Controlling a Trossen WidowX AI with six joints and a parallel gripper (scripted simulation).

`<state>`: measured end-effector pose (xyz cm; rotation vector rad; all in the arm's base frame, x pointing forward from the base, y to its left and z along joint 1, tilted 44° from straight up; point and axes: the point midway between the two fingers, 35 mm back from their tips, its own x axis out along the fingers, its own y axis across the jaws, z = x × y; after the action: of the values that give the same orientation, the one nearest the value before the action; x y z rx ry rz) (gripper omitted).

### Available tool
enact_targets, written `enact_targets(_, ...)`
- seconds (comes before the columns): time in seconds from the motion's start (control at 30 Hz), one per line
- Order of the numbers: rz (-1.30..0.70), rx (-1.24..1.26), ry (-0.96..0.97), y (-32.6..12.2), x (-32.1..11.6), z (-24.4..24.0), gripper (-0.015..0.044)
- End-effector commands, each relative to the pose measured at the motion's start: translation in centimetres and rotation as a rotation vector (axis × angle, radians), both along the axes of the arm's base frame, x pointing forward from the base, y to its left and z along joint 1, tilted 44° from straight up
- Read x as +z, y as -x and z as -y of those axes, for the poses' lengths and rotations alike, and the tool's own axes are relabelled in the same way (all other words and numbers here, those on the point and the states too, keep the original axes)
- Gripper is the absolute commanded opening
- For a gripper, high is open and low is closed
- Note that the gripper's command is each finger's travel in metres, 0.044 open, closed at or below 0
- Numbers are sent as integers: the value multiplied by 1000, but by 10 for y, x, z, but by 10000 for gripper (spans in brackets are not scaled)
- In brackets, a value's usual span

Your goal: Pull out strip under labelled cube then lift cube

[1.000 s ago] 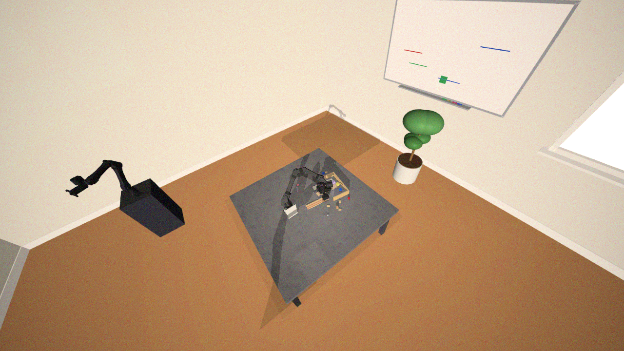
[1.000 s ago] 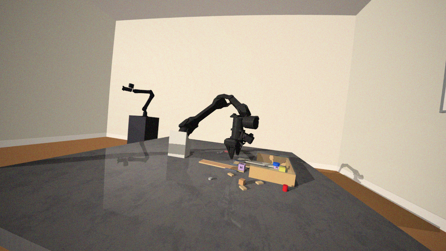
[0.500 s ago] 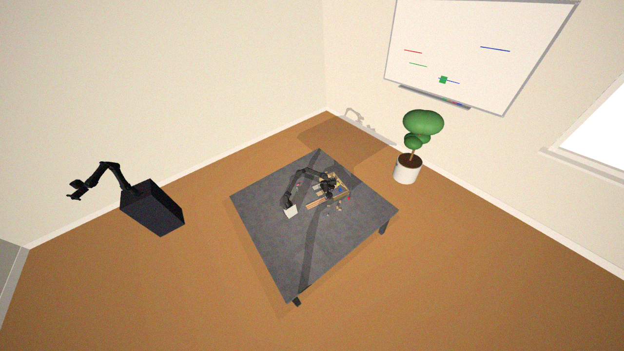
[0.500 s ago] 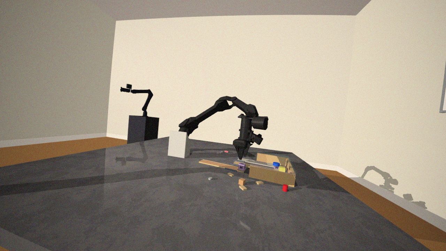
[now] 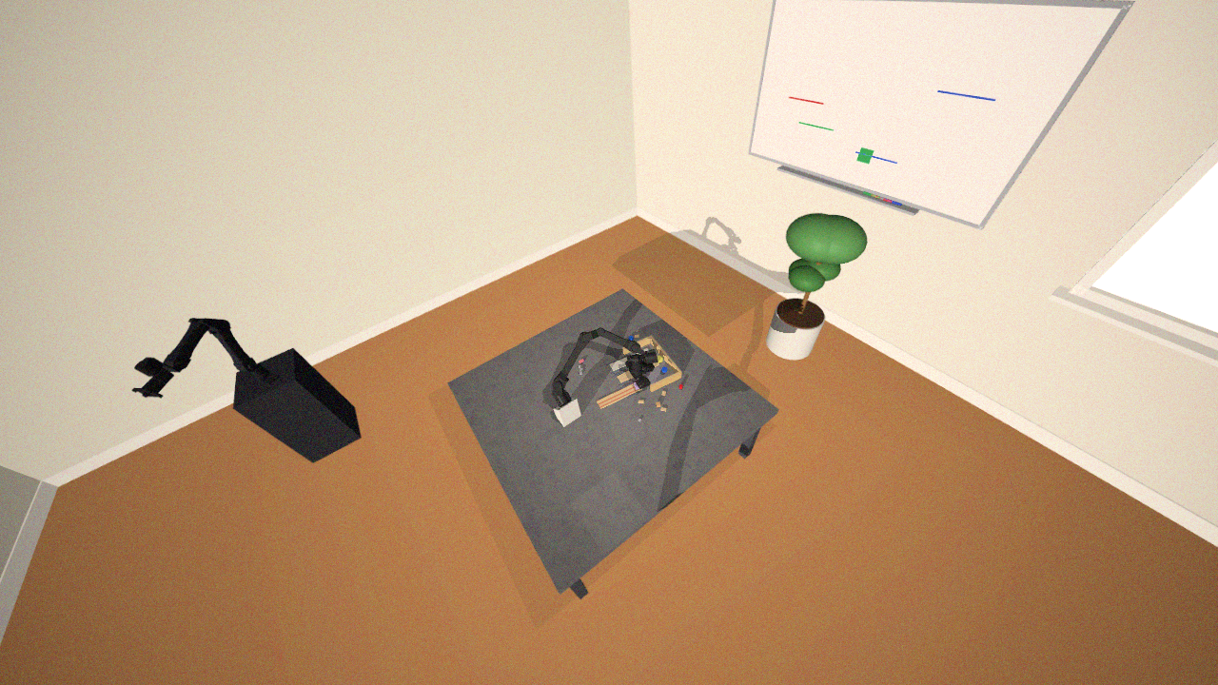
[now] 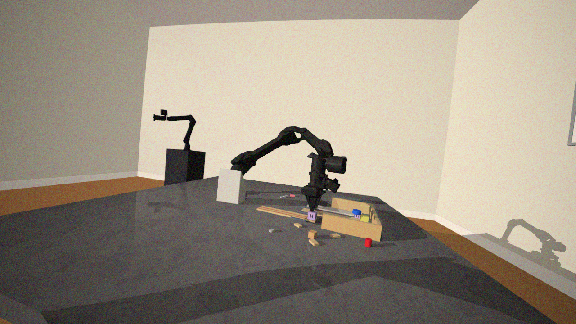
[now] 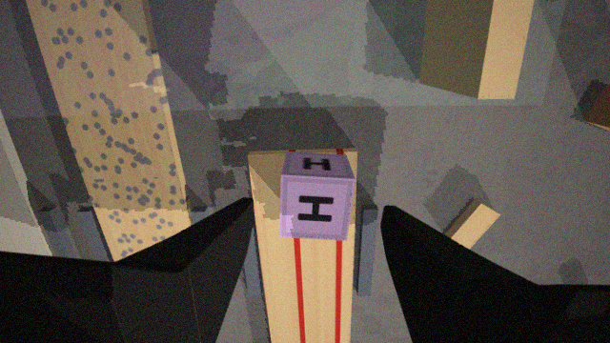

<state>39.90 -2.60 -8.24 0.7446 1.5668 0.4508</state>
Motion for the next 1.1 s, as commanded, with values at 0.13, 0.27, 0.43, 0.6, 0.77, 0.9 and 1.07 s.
enact_targets(0.13,-7,0,-7,2,-11,-12,250)
enact_targets(0.27,-7,0,-8,3,-16,-17,250)
enact_targets(0.43,-7,0,-8,3,-21,-22,250)
enact_targets(0.6,-7,0,-9,4,-23,-24,250)
enact_targets(0.77,-3,3,-3,2,-22,-22,171)
enact_targets(0.9,-3,3,-3,2,-22,-22,125)
enact_targets(1.07,-3,3,-3,2,-22,-22,72)
